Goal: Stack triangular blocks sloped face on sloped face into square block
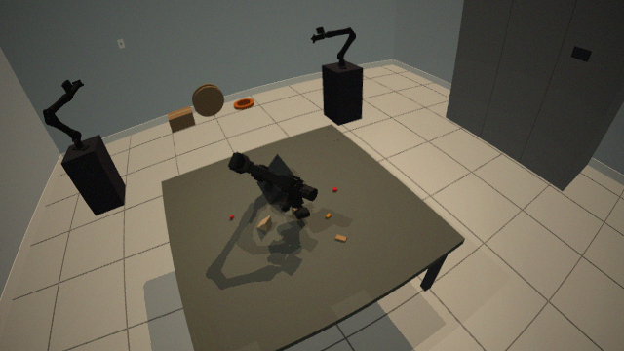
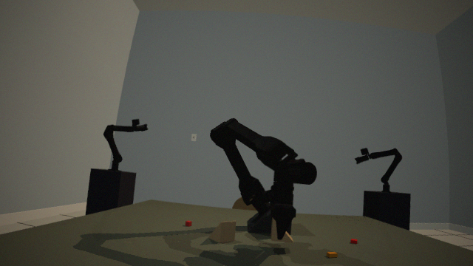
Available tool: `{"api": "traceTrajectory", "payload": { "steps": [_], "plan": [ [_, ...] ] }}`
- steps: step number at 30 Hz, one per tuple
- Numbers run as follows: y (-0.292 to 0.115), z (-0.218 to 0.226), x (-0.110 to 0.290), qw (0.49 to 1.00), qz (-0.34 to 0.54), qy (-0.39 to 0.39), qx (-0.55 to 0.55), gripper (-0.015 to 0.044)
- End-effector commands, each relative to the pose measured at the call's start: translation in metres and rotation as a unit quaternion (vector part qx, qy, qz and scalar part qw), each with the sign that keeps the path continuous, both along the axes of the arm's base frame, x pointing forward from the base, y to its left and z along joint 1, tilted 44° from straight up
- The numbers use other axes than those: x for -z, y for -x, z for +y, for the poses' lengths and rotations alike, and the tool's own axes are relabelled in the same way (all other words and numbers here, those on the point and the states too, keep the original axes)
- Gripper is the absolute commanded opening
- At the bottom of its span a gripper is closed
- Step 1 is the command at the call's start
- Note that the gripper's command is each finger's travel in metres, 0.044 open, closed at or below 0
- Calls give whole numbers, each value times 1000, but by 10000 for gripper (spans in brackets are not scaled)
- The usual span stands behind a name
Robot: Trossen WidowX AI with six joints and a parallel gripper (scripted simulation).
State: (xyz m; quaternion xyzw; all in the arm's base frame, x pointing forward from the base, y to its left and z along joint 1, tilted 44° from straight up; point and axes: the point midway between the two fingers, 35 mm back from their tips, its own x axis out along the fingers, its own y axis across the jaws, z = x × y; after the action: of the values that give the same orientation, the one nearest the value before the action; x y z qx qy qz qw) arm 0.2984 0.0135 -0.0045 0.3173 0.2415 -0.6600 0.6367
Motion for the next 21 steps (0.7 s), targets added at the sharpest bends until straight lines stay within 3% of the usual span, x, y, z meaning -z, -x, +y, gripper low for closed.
{"api": "traceTrajectory", "payload": {
  "steps": [1,21],
  "plan": [
    [0,0,0,998,40,1,-43,0],
    [0,-14,16,998,49,1,-51,0]
  ]
}}
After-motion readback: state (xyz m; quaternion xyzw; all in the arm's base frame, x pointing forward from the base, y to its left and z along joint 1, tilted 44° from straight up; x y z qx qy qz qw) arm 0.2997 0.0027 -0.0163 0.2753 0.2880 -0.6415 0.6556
